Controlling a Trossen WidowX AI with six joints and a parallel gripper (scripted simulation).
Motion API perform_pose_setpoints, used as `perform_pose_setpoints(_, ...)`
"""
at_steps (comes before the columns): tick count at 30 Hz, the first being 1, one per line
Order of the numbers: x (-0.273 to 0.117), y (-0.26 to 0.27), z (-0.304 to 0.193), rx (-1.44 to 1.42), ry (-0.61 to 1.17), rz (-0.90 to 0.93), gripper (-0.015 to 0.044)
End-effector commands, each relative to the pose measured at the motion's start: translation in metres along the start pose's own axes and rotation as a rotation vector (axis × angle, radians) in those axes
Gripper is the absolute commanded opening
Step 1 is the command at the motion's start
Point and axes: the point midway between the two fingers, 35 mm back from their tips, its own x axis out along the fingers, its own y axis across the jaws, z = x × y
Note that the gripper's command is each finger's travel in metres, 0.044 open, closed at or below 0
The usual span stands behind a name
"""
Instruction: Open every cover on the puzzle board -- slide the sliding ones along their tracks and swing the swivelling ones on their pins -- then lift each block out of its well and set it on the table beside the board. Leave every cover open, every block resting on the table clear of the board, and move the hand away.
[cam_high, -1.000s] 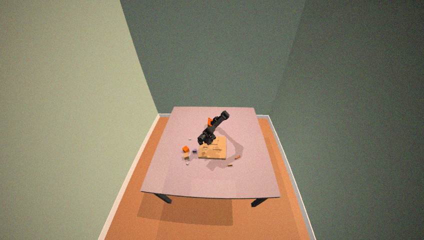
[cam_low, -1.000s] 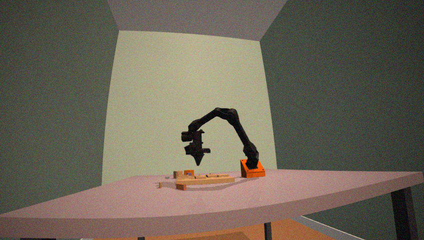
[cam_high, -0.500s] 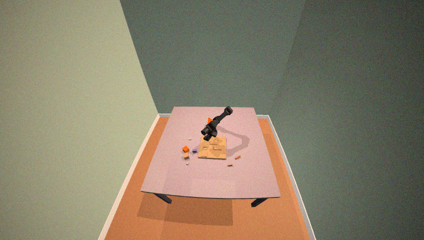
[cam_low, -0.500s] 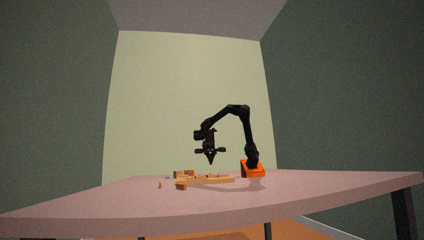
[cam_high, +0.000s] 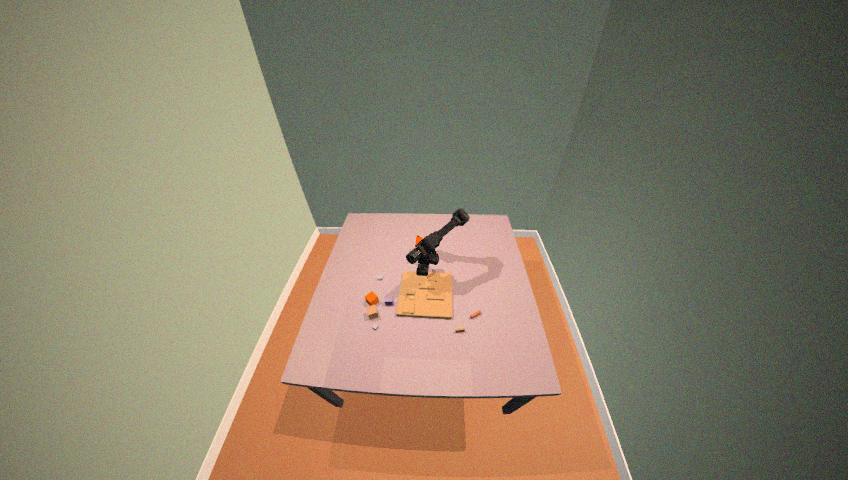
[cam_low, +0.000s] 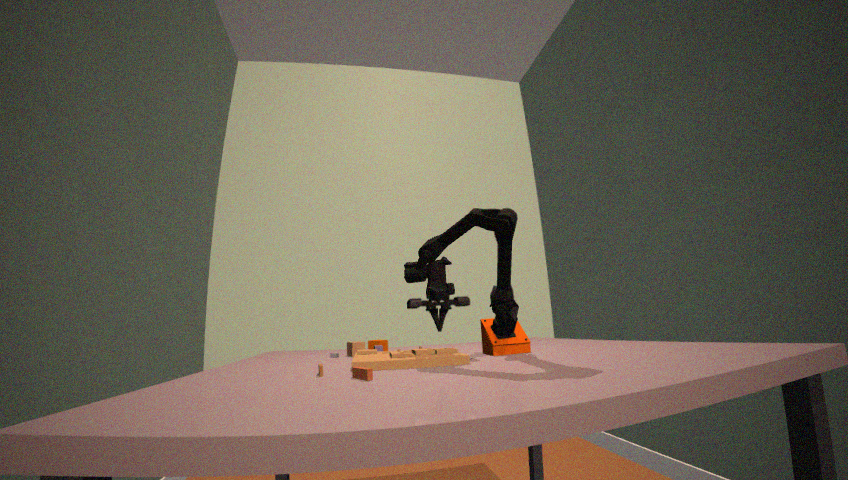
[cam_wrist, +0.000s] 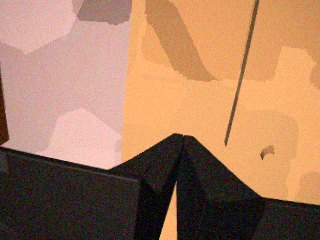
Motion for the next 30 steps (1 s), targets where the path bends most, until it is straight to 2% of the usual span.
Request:
perform_pose_setpoints(1, 0.0, 0.0025, 0.0001, -0.024, 0.007, -0.001, 0.0)
perform_pose_setpoints(30, 0.0084, 0.0017, -0.0005, -0.024, 0.007, -0.001, 0.0)
